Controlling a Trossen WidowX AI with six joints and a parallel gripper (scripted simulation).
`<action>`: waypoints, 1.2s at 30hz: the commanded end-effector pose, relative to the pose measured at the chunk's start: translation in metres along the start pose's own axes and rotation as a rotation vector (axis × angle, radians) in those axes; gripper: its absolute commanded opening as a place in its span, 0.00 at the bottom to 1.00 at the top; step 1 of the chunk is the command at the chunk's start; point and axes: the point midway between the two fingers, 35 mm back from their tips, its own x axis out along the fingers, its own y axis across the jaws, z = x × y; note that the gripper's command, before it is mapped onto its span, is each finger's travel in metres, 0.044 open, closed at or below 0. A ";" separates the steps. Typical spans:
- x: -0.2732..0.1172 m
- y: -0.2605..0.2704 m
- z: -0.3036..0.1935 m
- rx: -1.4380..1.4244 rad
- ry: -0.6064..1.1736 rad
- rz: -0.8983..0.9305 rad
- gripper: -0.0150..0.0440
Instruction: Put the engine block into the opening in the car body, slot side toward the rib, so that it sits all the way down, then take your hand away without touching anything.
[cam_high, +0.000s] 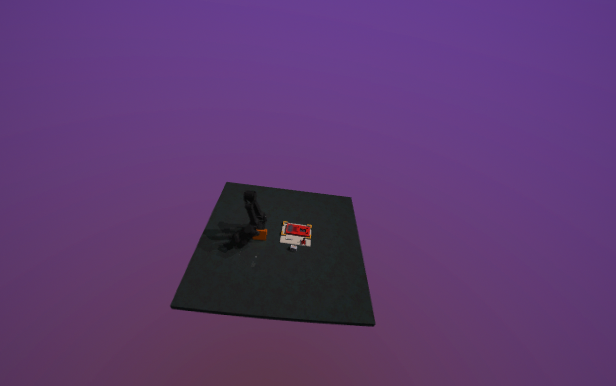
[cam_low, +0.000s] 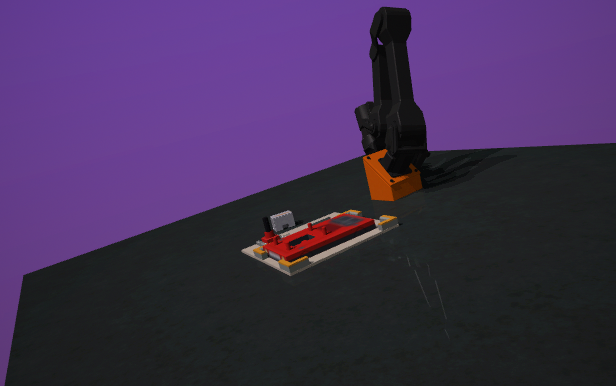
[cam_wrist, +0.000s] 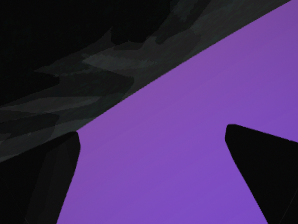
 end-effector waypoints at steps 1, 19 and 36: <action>0.000 0.000 0.001 0.003 -0.003 0.000 0.98; 0.025 -0.039 0.038 0.343 -0.277 0.140 1.00; 0.037 -0.055 0.035 0.668 -0.458 0.440 1.00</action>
